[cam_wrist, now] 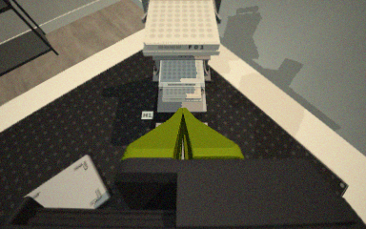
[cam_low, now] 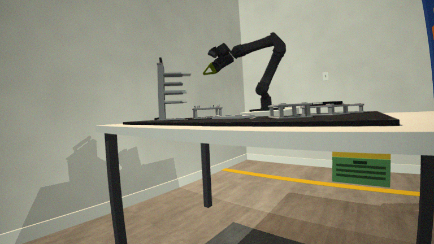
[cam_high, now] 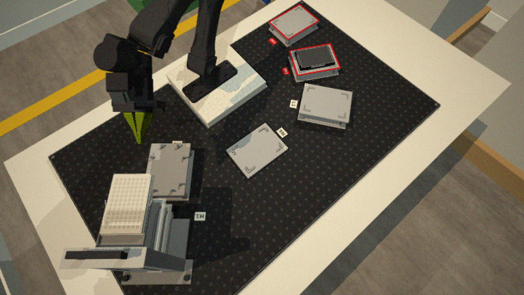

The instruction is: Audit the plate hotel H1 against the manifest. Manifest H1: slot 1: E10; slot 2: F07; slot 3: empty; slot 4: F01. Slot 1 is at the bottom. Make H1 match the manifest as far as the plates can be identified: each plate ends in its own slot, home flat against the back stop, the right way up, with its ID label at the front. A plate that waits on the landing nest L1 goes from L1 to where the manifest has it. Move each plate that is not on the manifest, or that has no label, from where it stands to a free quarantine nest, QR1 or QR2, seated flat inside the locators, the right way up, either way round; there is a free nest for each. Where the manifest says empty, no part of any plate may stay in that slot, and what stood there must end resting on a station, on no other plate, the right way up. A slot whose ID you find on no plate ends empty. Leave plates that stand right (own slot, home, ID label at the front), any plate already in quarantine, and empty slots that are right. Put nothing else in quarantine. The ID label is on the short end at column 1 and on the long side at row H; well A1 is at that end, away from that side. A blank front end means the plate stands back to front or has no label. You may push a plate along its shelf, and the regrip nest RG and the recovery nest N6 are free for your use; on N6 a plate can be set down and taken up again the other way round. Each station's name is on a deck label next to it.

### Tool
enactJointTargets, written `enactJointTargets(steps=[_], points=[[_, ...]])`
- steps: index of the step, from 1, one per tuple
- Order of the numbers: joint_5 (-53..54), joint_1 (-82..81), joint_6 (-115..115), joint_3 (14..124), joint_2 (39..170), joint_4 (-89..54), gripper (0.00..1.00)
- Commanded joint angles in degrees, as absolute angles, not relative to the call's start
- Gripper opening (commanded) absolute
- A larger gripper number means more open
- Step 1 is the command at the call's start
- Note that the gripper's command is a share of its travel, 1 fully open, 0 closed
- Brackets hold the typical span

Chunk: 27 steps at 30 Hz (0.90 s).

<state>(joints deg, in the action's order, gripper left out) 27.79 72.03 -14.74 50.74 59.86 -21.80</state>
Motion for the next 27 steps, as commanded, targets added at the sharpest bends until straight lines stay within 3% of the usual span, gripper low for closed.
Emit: enactJointTargets(steps=[1,27], points=[[28.10,72.06,-14.78,51.00,59.66,-21.78,0.00],[26.50,70.20,-13.70,52.35,62.31,-19.98,0.00]])
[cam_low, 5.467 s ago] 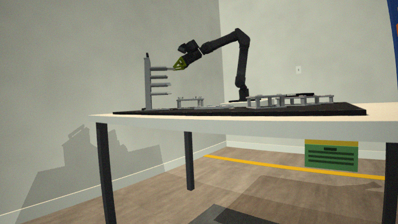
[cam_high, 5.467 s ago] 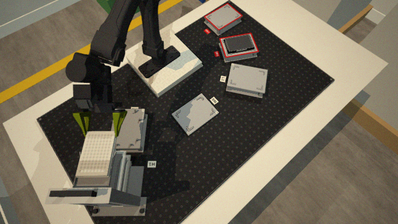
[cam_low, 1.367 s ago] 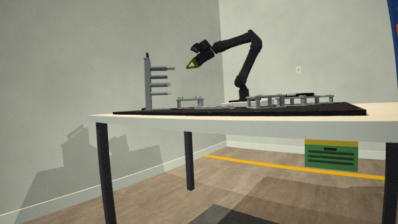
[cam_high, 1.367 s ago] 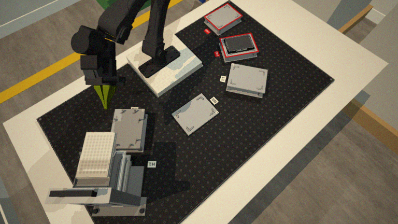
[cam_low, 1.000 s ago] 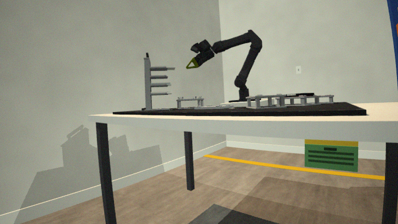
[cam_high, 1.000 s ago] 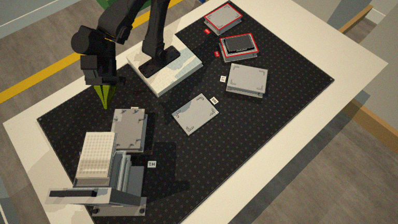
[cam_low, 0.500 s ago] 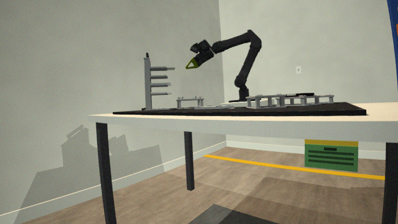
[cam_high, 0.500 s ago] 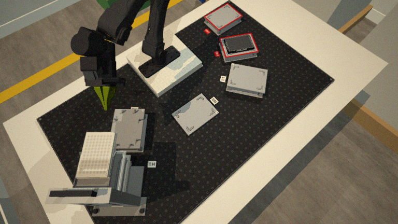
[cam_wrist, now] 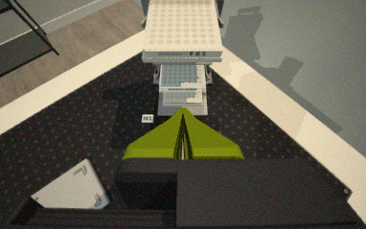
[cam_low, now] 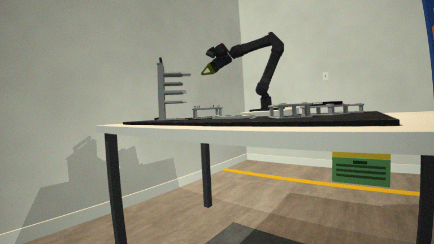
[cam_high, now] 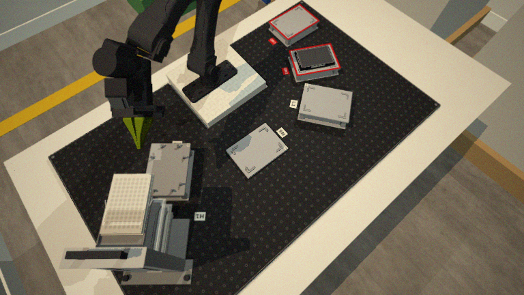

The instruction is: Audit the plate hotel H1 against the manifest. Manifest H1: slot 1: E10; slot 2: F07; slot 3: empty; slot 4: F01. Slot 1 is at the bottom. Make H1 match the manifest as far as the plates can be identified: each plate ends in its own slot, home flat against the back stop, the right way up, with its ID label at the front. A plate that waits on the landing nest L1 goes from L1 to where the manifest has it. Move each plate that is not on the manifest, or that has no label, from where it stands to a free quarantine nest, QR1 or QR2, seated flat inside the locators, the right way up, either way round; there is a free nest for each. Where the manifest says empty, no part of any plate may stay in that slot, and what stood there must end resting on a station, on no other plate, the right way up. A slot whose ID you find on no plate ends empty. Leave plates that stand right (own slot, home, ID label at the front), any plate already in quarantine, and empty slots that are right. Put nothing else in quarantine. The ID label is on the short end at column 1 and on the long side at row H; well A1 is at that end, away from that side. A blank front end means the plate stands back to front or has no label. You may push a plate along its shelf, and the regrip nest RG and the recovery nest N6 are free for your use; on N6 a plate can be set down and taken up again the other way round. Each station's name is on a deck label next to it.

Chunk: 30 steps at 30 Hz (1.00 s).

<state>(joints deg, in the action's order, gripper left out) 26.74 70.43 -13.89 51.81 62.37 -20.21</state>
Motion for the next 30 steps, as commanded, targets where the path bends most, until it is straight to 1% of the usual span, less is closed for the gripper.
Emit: enactJointTargets(steps=[1,30], points=[[26.43,70.11,-13.65,52.42,62.44,-19.89,0.00],[24.63,68.03,-12.49,54.34,65.81,-17.92,0.00]])
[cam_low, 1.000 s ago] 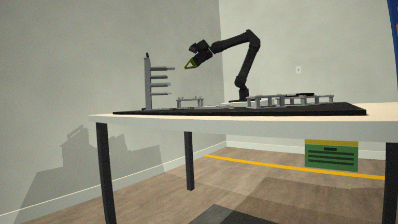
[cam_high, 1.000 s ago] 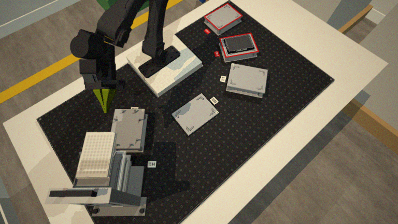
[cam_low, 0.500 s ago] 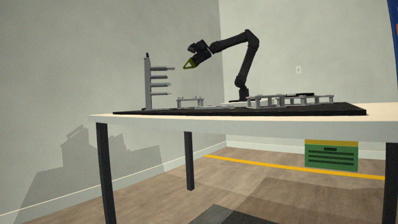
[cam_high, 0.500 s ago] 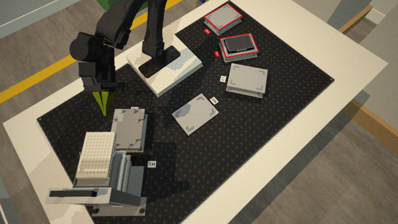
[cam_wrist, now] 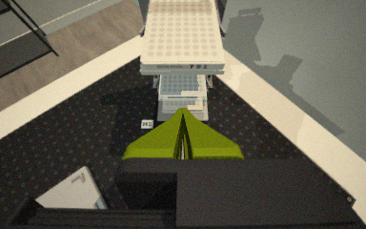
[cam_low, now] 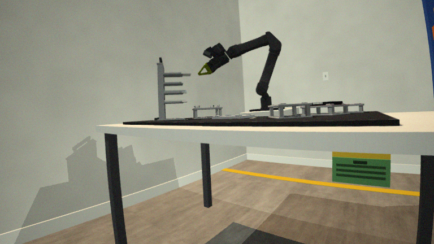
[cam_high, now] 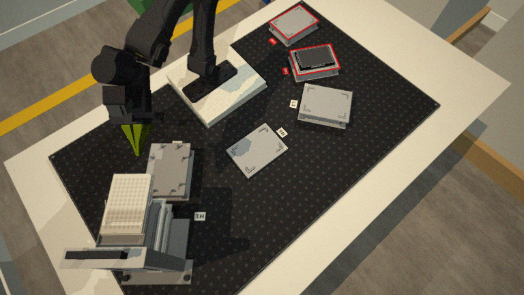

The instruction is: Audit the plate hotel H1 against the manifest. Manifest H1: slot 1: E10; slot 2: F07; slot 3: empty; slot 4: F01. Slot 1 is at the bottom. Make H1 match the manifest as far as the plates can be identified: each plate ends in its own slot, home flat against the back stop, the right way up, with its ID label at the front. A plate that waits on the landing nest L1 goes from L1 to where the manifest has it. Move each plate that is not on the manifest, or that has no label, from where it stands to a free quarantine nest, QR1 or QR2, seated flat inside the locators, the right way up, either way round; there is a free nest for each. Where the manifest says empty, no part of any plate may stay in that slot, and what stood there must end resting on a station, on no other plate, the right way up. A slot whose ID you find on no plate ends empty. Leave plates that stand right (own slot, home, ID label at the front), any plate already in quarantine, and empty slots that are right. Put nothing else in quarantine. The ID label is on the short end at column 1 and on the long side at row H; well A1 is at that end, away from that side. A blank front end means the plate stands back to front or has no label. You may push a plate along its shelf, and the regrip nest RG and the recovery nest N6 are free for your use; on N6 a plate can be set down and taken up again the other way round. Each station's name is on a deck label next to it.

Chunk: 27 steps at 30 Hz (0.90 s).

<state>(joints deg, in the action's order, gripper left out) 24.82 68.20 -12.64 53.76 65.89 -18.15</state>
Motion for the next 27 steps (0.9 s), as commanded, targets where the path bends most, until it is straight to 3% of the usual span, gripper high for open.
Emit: enactJointTargets(steps=[1,27], points=[[24.56,67.95,-12.45,54.42,65.95,-17.84,0.00],[23.11,66.28,-11.53,56.41,69.08,-16.31,0.00]])
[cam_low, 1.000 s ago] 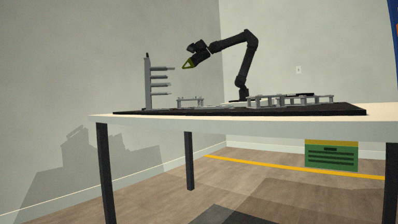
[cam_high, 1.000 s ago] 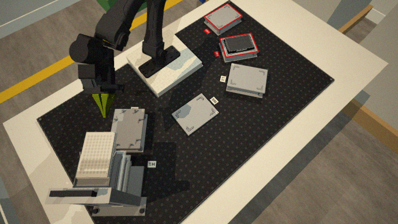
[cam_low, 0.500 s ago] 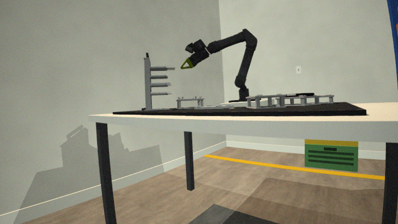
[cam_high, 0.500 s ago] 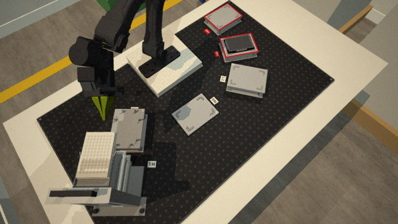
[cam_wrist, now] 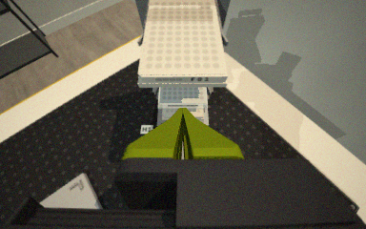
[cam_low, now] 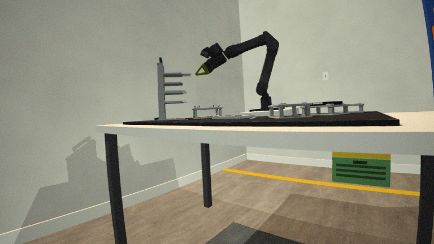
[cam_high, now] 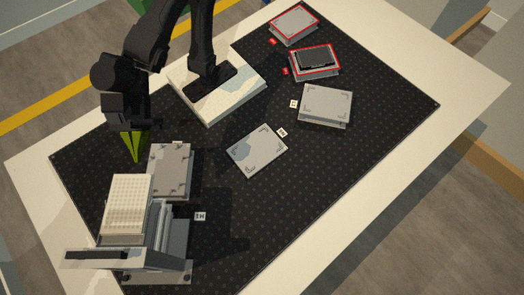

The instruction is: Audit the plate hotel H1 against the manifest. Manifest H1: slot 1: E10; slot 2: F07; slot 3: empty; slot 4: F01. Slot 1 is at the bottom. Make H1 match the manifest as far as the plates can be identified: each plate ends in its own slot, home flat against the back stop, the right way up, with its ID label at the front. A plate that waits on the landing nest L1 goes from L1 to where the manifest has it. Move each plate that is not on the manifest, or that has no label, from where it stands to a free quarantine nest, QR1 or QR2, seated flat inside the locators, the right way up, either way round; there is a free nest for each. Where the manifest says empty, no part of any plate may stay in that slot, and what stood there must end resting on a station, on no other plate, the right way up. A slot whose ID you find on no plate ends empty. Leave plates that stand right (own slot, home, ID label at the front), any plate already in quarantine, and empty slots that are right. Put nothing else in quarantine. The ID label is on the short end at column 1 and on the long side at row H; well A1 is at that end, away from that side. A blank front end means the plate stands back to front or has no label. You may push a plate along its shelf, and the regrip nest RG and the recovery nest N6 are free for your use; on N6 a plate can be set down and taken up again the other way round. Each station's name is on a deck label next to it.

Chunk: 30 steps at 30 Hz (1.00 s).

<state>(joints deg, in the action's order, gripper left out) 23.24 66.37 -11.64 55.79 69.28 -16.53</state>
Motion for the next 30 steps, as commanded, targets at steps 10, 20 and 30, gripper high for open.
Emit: enactJointTargets(steps=[10,20,30], points=[[22.58,65.67,-11.21,57.23,70.30,-15.77,0.00],[22.13,65.15,-10.93,57.99,71.39,-15.33,0.00],[21.59,64.54,-10.60,58.97,72.76,-14.82,0.00]])
